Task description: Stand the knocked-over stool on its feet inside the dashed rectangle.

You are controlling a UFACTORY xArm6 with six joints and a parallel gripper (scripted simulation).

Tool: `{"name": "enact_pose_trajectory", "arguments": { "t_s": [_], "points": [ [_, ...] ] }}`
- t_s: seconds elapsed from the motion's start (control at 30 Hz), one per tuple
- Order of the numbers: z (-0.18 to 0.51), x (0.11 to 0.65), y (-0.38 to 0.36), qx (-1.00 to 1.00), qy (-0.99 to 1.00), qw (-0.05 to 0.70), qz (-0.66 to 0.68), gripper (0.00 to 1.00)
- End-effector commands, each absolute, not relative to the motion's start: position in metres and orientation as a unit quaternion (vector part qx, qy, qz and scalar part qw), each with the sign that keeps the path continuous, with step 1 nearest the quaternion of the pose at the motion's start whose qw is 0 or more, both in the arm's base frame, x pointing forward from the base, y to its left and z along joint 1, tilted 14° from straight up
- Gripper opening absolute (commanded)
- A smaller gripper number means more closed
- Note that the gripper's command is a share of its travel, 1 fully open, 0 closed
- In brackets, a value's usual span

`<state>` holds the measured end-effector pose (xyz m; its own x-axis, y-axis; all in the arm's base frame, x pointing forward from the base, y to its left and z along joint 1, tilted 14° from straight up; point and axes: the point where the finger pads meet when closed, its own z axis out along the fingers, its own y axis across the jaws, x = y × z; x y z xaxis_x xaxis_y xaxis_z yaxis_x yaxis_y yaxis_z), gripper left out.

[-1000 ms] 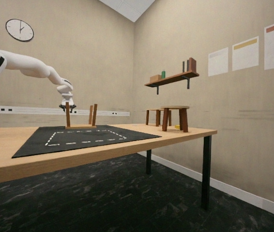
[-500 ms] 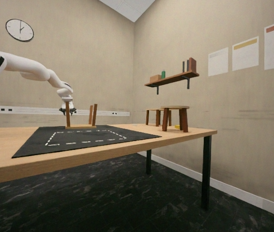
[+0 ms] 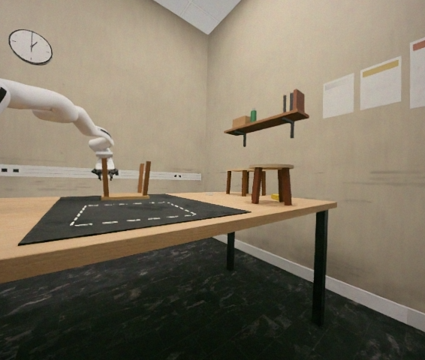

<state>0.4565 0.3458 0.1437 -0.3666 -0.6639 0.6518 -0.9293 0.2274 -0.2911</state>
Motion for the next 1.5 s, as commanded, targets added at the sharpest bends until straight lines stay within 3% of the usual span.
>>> {"name": "enact_pose_trajectory", "arguments": {
  "t_s": [0.0, 1.0, 1.03, 1.47],
  "points": [
    [0.144, 0.457, 0.345, 0.526, -0.758, 0.197, 0.331, 0.53],
    [0.107, 0.46, 0.308, 0.526, -0.758, 0.197, 0.331, 0.53],
    [0.107, 0.46, 0.308, 0.526, -0.758, 0.197, 0.331, 0.28],
    [0.107, 0.46, 0.308, 0.526, -0.758, 0.197, 0.331, 0.25]
  ]
}}
